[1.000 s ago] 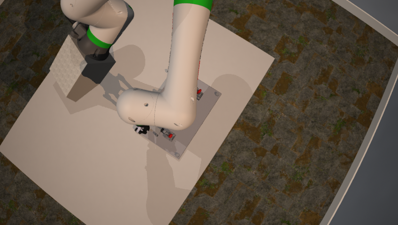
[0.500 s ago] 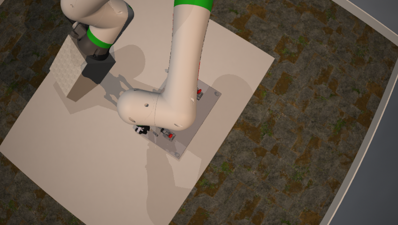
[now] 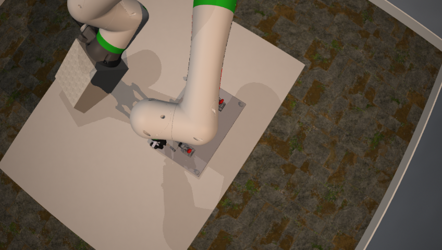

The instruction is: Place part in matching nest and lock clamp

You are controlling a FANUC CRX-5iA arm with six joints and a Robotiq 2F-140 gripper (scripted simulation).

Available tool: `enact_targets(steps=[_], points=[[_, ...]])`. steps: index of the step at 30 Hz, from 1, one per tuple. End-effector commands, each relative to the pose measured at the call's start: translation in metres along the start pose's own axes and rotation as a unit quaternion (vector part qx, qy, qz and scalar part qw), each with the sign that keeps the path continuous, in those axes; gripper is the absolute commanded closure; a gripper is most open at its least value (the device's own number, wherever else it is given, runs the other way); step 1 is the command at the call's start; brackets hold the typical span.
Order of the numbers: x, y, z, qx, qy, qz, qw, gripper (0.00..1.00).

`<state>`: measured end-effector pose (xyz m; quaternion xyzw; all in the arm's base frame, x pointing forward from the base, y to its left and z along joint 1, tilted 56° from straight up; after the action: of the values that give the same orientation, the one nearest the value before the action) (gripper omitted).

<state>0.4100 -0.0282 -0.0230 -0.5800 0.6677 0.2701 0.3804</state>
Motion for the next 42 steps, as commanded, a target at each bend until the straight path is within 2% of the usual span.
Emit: enact_targets(steps=[1, 42], points=[[0.0002, -0.0001, -0.0002, 0.000, 0.000, 0.000, 1.000, 1.00], [0.0013, -0.0019, 0.0052, 0.000, 0.000, 0.000, 1.000, 1.00]])
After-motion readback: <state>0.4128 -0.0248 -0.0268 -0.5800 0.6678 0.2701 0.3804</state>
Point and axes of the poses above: the point where the finger pads meet when closed, its own z axis out along the fingers, its own x axis across the jaws, y = z × x, the point moved 2 cm from there along -z, back along the fingers, and after that the axes turned 14 degrees about z, right-handed, at the moved point
